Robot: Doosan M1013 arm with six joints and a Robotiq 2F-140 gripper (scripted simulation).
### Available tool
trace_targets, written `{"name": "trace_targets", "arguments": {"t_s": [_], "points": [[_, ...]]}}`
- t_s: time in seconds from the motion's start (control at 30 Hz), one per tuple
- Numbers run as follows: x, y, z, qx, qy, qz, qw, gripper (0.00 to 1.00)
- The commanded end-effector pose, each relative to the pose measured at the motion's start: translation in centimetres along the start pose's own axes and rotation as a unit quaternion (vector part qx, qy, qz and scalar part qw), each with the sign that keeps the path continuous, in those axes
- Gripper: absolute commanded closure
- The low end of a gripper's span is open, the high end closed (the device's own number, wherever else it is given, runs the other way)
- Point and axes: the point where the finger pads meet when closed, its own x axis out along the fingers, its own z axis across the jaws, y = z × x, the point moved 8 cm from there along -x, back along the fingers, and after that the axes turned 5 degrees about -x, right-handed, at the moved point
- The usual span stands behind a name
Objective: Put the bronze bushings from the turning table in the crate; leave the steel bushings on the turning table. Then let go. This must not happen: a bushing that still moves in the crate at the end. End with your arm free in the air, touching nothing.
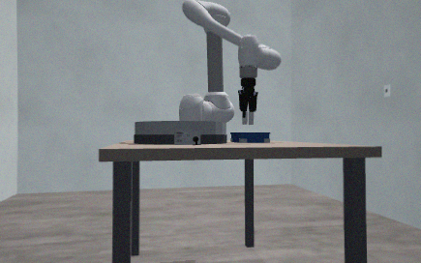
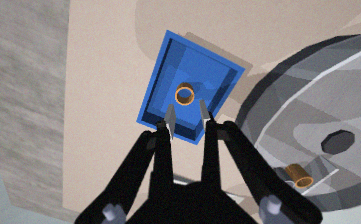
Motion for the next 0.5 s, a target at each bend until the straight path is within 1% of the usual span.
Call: {"name": "trace_targets", "arguments": {"t_s": [0.0, 0.23, 0.47], "points": [[-2.21, 0.34, -0.09, -0.001, 0.001, 0.004, 1.0, 0.72], [-2.94, 0.34, -0.09, -0.001, 0.001, 0.004, 1.0, 0.72], [-3.0, 0.34, -0.09, -0.001, 0.001, 0.004, 1.0, 0.72]]}}
